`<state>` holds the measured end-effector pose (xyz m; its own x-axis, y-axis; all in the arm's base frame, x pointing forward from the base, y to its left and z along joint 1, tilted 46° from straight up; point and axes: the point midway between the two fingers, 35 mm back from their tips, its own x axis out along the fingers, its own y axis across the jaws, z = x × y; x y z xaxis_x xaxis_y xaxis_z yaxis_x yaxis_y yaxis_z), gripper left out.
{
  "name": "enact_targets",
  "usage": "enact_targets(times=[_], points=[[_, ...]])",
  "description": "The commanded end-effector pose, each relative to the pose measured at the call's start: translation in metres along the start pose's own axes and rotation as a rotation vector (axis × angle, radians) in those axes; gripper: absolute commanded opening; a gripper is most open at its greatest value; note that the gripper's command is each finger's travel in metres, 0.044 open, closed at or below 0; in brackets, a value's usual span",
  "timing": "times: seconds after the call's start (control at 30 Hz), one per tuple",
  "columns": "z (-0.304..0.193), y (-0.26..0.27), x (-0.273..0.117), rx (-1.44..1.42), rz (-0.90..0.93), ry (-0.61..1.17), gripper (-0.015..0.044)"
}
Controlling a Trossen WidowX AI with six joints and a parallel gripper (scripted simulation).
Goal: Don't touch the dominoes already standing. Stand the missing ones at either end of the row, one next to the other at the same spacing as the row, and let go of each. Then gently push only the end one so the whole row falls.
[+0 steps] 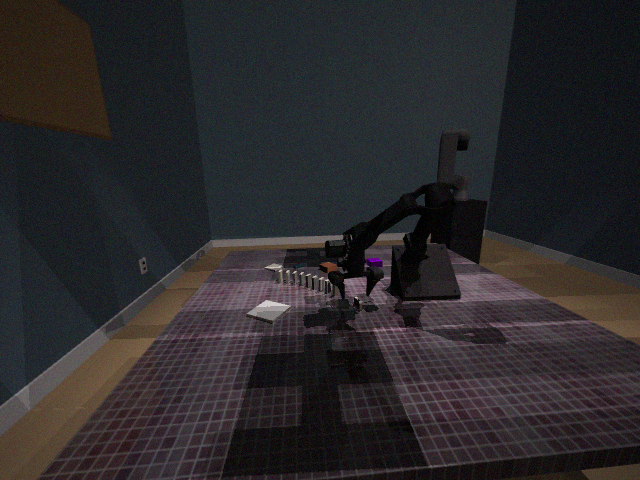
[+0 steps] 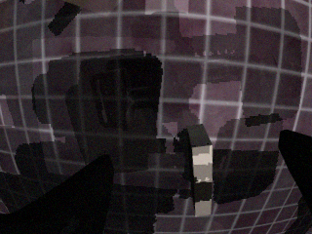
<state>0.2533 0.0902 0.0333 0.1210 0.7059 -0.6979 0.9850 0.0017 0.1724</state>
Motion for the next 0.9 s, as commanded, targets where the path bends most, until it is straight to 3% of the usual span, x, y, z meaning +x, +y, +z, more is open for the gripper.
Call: enact_targets(times=[0.0, 0.5, 0.87], points=[[-0.001, -0.001, 0.006, 0.006, 0.001, 0.007, 0.0440], [-0.002, -0.001, 0.019, 0.006, 0.001, 0.008, 0.0440], [-0.002, -0.001, 0.019, 0.006, 0.001, 0.008, 0.0151]])
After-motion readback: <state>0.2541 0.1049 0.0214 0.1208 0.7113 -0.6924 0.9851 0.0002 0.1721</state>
